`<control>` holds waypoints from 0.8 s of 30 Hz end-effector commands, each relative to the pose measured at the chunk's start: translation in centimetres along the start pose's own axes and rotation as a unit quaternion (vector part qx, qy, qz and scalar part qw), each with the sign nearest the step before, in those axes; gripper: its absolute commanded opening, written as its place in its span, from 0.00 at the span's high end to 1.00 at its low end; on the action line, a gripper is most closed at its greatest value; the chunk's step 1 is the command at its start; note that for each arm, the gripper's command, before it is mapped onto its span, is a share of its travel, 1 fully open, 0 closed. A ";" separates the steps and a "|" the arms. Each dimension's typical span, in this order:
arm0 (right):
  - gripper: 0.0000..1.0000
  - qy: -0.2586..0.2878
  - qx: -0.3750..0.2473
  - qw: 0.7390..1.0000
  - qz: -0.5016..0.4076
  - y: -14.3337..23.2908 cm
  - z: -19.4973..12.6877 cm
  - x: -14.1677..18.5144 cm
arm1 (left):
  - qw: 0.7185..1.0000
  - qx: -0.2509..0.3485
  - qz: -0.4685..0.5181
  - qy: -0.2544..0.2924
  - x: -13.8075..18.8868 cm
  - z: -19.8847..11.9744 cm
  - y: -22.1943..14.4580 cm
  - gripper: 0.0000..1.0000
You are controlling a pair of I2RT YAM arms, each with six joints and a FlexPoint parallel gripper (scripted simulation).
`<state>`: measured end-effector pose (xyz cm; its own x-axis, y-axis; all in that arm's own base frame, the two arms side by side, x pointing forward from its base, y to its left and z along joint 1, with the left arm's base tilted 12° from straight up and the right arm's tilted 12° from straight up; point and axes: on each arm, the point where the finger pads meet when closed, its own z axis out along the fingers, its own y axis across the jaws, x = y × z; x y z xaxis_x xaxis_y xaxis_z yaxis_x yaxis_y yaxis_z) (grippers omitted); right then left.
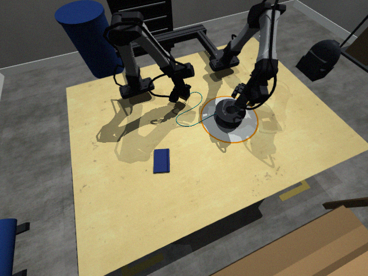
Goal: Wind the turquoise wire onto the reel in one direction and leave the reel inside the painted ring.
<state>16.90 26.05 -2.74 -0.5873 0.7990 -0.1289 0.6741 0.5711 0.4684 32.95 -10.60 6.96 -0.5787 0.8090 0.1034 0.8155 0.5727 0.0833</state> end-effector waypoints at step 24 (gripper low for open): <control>1.00 0.012 -0.018 1.000 0.008 1.3 -0.8 0.4 | 0.723 0.034 -0.687 -0.054 -3.2 0.0 -5.5 0.18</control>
<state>16.90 26.06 -2.74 -0.5874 0.7990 -0.1288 0.6741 0.5711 0.4684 29.68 -16.17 4.87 -0.9608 -0.2731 -0.0474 -0.2753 0.9602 0.0477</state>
